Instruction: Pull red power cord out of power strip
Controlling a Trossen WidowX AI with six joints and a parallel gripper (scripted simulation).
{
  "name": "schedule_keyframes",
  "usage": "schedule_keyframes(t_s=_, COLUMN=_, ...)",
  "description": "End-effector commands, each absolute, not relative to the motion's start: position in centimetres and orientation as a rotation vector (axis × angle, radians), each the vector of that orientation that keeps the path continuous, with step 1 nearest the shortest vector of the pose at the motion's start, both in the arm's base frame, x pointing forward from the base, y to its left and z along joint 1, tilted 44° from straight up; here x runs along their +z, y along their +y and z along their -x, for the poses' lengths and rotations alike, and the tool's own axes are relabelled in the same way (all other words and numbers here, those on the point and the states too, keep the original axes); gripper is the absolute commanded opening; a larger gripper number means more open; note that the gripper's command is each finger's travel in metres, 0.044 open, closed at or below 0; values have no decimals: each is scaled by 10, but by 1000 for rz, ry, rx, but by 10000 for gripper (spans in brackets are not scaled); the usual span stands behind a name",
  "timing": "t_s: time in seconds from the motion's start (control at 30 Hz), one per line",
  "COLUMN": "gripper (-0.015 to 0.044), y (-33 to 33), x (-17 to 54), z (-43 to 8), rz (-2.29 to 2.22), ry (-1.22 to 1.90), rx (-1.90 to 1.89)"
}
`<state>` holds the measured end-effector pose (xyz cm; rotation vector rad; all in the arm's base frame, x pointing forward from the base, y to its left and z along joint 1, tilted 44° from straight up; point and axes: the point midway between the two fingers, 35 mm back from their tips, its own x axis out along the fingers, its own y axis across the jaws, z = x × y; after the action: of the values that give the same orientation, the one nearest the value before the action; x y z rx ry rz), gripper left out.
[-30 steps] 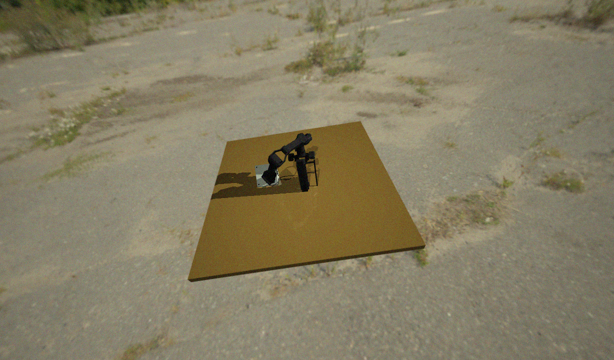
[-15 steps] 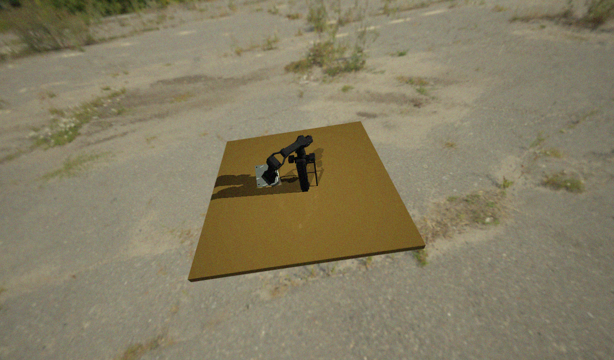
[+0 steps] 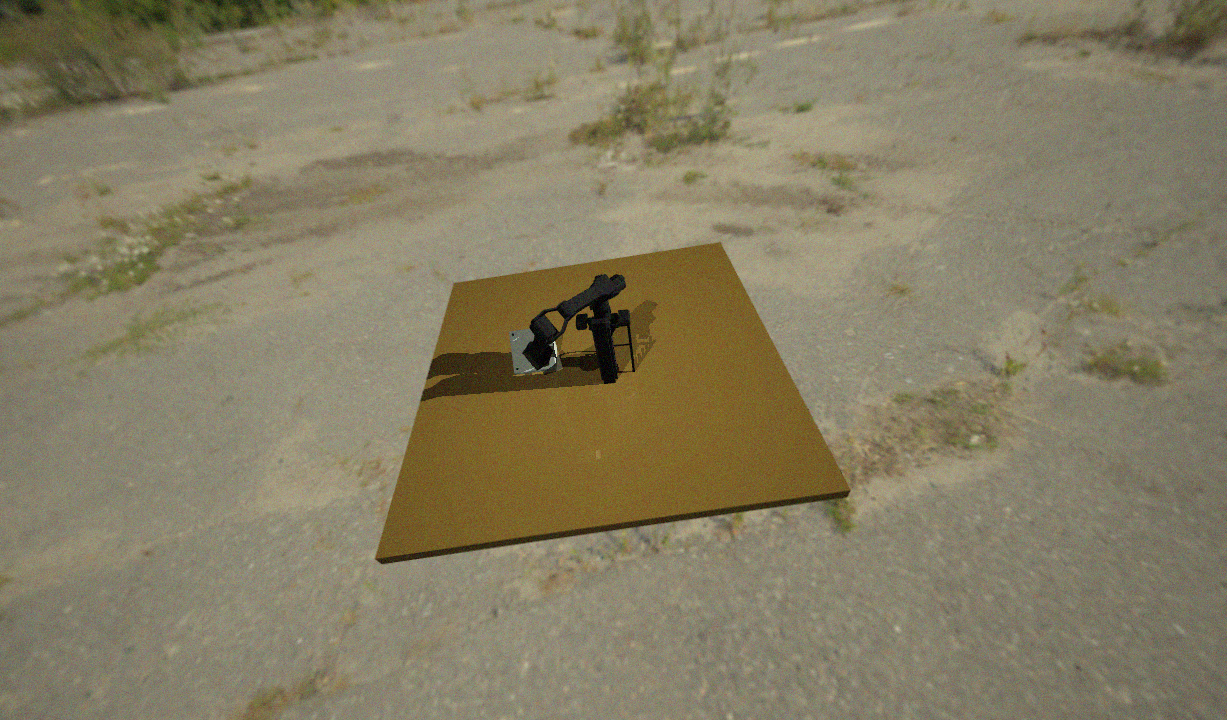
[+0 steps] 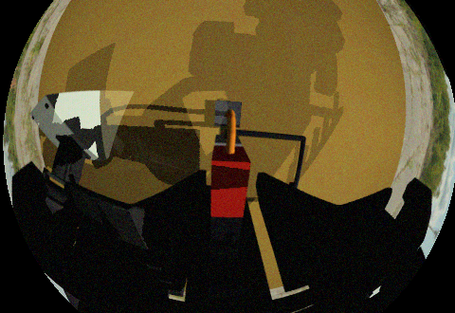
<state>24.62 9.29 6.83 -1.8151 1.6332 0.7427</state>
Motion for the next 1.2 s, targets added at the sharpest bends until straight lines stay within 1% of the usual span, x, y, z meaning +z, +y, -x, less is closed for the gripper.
schedule_keyframes(t_s=0.0, gripper=160, y=89, x=66, z=-246, rz=1825, ry=1637, rx=746)
schedule_keyframes(t_s=0.3, gripper=160, y=83, x=60, z=-247, rz=1825, ry=1637, rx=745)
schedule_keyframes(t_s=0.43, gripper=55, y=86, x=62, z=-247, rz=1816, ry=1635, rx=743)
schedule_keyframes(t_s=0.7, gripper=2, y=86, x=62, z=-247, rz=1816, ry=1635, rx=743)
schedule_keyframes(t_s=1.17, gripper=0, y=100, x=50, z=-248, rz=1817, ry=1633, rx=746)
